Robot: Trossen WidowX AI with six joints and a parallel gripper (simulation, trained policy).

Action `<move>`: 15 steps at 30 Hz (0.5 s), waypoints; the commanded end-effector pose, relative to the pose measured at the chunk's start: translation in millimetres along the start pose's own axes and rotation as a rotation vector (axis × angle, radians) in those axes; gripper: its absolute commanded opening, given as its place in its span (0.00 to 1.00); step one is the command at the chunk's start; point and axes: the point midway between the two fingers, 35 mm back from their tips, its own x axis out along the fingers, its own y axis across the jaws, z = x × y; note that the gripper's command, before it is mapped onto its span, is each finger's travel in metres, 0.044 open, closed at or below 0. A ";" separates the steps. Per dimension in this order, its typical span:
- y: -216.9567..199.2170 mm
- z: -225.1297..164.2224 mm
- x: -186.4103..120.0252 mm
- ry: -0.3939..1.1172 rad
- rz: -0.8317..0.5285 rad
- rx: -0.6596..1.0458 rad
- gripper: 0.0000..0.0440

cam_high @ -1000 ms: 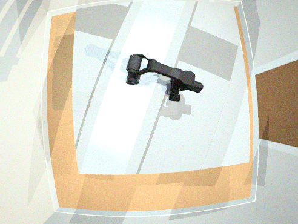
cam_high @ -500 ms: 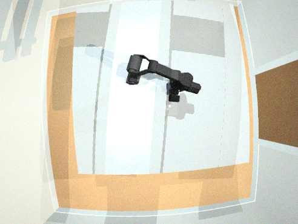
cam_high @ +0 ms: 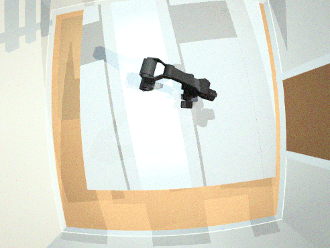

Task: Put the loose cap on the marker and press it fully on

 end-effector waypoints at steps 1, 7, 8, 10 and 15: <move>2.5 -8.1 -3.9 -0.007 0.009 -0.009 0.45; 2.6 -12.6 -7.1 -0.031 0.005 -0.015 0.81; 2.4 -12.9 -7.4 -0.037 0.003 -0.015 0.86; 2.1 -12.9 -7.7 -0.050 -0.001 -0.016 0.97; 1.3 -9.3 -15.1 -0.109 -0.012 -0.015 1.00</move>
